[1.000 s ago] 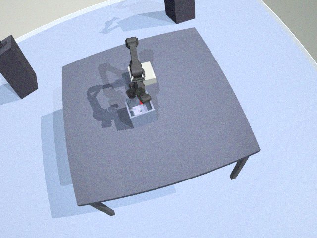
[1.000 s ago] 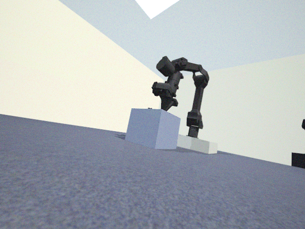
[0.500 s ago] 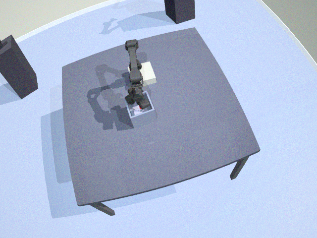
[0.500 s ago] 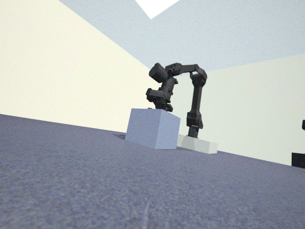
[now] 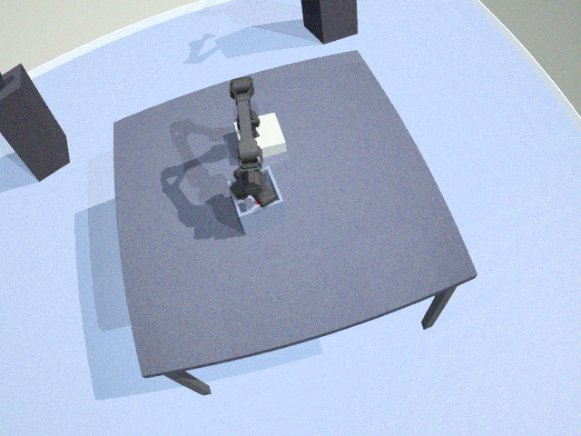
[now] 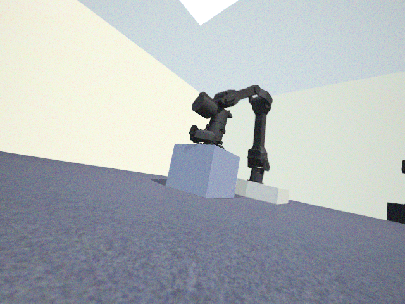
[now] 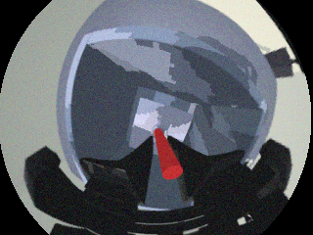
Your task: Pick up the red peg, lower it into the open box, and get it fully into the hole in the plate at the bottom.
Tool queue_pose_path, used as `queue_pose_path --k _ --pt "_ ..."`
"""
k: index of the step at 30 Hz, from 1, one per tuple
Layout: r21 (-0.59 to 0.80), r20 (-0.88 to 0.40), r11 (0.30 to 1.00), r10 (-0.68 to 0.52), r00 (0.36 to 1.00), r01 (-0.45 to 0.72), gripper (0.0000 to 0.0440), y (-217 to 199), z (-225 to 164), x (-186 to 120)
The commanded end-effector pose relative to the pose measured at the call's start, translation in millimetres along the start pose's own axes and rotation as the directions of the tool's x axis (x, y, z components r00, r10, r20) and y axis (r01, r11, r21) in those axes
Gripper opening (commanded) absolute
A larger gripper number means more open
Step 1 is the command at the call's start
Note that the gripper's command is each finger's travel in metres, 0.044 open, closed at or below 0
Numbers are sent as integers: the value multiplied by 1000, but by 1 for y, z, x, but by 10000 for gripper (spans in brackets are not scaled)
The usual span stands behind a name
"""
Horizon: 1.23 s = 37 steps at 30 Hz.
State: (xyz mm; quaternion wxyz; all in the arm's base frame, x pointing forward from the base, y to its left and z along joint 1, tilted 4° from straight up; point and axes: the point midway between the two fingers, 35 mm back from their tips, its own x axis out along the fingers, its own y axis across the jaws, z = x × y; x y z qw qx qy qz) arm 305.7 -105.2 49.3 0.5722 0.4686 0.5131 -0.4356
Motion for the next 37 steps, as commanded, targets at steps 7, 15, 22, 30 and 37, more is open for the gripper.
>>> queue_pose_path --k 7,15,22,30,37 --pt "-23 -26 999 -27 999 26 146 -2 6 3" --pt "-4 -104 999 37 994 -37 181 9 13 -15" --pt "9 -152 993 117 982 -117 197 21 21 -34" --pt "15 -182 976 215 960 -216 213 35 32 -61" --pt "6 -193 952 300 934 -305 223 47 43 -87"
